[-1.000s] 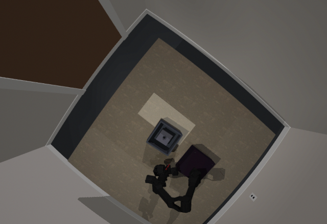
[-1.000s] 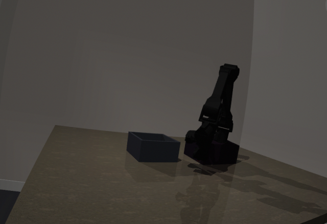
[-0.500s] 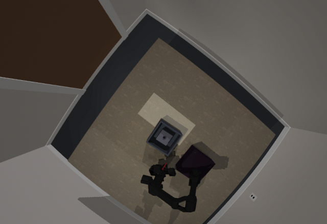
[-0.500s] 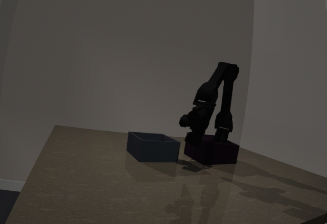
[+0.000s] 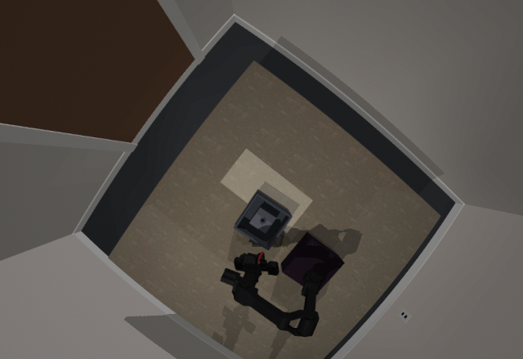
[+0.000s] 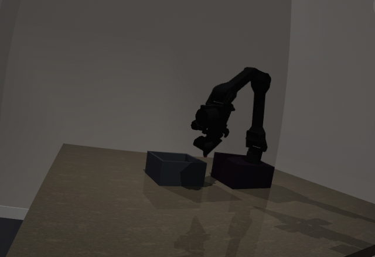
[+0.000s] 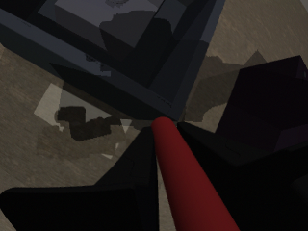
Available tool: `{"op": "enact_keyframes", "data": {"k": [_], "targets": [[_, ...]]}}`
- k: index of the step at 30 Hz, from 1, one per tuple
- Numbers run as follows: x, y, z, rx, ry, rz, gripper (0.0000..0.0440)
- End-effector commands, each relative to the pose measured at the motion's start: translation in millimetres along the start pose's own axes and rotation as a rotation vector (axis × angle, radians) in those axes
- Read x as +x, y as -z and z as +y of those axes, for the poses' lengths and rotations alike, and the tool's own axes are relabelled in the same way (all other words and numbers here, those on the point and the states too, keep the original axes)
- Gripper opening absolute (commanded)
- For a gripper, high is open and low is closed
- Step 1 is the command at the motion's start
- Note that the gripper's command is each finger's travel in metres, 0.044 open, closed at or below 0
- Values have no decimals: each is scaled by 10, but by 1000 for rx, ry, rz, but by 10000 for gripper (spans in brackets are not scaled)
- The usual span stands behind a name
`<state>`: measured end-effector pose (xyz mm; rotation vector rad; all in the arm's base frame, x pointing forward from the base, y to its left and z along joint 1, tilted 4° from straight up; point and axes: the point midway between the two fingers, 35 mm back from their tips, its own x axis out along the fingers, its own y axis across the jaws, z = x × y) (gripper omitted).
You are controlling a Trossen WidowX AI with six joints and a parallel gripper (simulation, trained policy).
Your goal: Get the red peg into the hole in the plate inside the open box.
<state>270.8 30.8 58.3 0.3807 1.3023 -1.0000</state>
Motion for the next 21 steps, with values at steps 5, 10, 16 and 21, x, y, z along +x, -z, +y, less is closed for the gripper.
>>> {"op": "enact_keyframes", "data": {"k": [5, 10, 16, 21], "targets": [[87, -404, -17, 71, -12, -1, 0], [214, -642, -33, 96, -22, 7, 0], [393, -892, -32, 101, -46, 25, 0], [551, -1058, -13, 87, -75, 42, 0]]}}
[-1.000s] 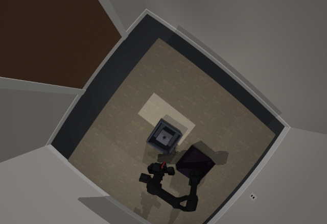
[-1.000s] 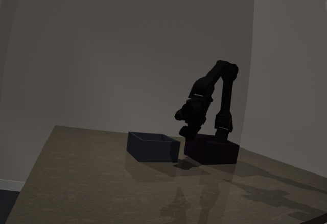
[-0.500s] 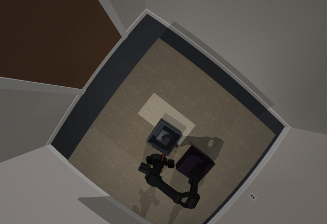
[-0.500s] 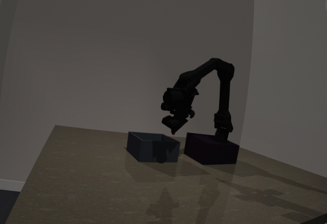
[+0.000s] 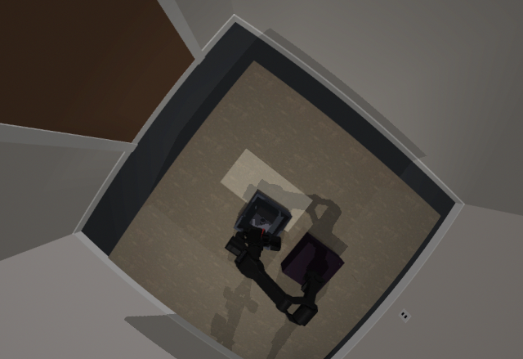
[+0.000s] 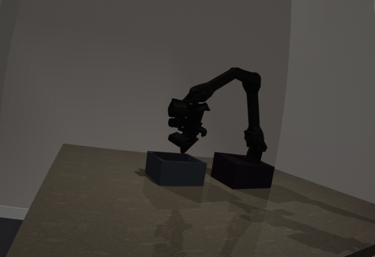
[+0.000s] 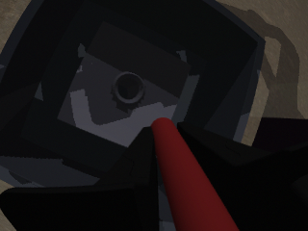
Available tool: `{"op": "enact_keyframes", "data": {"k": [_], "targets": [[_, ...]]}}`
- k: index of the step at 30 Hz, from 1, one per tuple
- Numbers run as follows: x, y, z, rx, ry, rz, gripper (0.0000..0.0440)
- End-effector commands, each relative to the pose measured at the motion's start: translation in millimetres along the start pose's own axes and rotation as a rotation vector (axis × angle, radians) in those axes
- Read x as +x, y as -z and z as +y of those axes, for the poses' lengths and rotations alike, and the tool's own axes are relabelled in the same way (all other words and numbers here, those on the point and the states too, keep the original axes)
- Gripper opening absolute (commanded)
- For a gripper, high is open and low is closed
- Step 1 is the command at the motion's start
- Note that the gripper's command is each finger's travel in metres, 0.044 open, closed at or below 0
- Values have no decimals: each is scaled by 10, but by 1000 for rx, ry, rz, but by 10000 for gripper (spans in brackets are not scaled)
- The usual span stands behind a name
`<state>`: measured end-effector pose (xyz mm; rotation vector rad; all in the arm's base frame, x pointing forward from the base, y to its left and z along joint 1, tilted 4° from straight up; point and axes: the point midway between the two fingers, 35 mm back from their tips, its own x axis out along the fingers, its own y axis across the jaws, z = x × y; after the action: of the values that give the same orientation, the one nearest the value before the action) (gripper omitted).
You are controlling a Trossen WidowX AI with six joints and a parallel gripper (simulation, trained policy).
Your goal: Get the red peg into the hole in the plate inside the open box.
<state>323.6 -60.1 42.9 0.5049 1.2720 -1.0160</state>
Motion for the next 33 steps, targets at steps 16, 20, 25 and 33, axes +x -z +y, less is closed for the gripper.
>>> {"op": "enact_keyframes", "data": {"k": [16, 20, 25, 33], "targets": [[615, -189, 129, -128, -87, 112, 161], [648, -300, 177, -145, -107, 116, 233], [618, -454, 294, -138, -145, 127, 315], [522, -692, 565, -137, -230, 142, 440]]}}
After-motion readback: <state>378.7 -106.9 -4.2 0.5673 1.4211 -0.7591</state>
